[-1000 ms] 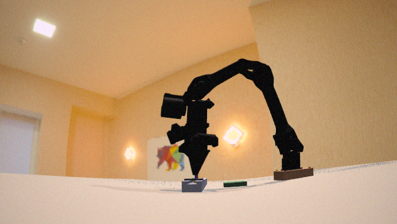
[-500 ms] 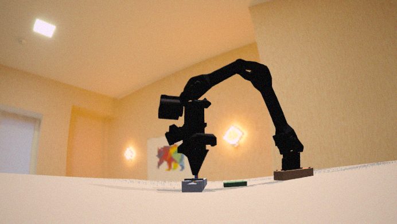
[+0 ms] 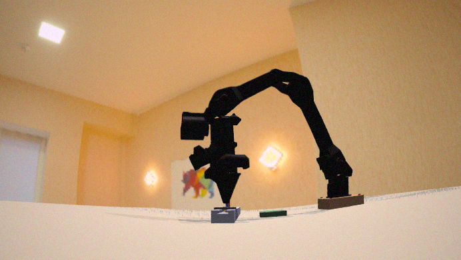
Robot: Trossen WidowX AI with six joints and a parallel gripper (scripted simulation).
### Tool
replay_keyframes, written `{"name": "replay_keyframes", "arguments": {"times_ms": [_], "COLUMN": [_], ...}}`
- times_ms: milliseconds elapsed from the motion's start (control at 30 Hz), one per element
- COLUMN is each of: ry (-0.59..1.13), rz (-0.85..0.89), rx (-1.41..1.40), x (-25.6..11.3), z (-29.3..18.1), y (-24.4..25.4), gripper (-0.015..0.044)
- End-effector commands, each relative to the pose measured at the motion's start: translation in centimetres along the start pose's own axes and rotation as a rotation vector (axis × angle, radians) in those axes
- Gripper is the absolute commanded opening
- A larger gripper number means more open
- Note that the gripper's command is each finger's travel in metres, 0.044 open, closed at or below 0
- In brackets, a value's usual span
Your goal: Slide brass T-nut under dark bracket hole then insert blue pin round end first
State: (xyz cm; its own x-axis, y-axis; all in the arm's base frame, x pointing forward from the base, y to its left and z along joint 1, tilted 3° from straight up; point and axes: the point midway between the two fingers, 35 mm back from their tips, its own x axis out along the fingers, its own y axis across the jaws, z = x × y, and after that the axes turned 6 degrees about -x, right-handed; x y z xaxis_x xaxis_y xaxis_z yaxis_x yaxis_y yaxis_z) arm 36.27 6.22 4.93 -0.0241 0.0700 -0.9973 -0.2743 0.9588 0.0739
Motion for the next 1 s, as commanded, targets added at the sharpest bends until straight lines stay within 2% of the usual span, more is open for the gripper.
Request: {"name": "replay_keyframes", "arguments": {"times_ms": [0,900,967], "ry": [0.012,0.040,0.042], "rz": [0.010,0.020,0.022], "rx": [-0.003,0.000,0.001], "x": [0.05,0.01,-0.01], "z": [0.11,0.18,0.20], "y": [0.01,-0.10,-0.11], "gripper": [-0.0150,-0.0150,-0.0097]}}
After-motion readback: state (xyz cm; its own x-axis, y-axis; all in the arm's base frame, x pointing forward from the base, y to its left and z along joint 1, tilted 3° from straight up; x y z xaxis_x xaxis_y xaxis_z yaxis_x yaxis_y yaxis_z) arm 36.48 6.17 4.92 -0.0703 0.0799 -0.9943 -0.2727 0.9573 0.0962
